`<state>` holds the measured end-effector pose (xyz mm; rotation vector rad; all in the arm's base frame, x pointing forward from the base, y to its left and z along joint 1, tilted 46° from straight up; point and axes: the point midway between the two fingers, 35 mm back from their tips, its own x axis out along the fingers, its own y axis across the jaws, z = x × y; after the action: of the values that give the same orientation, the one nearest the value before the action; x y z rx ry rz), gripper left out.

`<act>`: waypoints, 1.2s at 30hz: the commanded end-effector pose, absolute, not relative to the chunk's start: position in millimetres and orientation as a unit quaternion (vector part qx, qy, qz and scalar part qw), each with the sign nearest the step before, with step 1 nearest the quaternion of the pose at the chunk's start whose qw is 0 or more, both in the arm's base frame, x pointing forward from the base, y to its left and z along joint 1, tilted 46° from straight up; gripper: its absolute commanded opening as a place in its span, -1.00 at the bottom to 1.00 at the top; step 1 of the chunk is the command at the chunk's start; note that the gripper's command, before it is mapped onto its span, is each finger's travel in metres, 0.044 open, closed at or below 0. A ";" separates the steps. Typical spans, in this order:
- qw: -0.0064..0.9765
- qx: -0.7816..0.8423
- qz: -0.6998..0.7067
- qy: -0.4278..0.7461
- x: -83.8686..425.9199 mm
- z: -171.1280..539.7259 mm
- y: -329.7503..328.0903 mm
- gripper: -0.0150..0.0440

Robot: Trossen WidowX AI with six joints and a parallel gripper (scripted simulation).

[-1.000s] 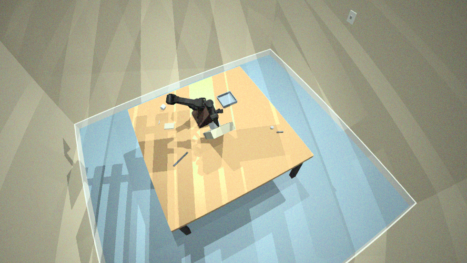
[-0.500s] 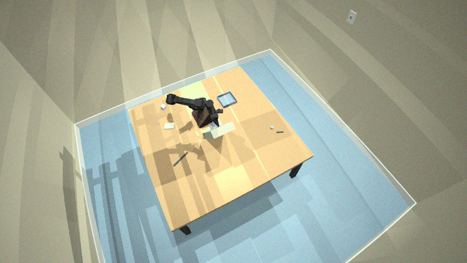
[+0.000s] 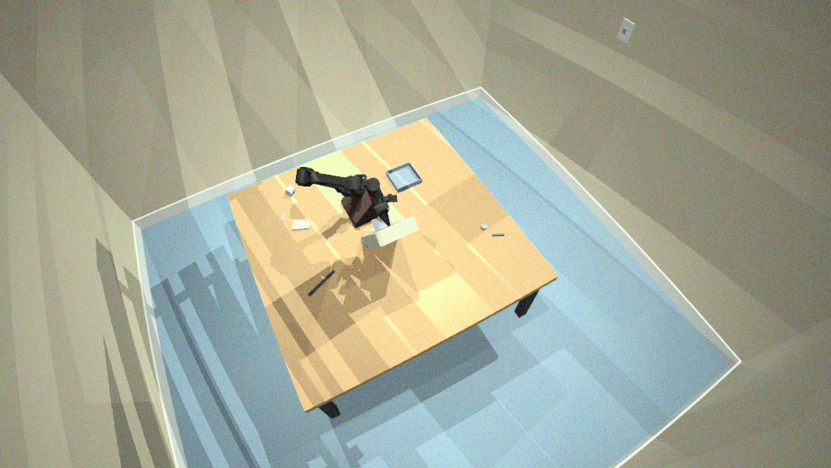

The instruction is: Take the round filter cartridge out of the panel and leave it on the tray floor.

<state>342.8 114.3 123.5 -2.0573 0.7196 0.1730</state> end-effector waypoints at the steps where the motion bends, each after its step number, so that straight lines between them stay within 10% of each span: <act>1: 0.458 -0.837 0.073 0.291 343.0 122.8 114.8 -0.18; 36: 0.459 -0.837 0.073 0.291 345.2 120.5 112.6 -0.18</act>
<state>343.6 113.5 122.6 -2.0547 0.7170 0.1696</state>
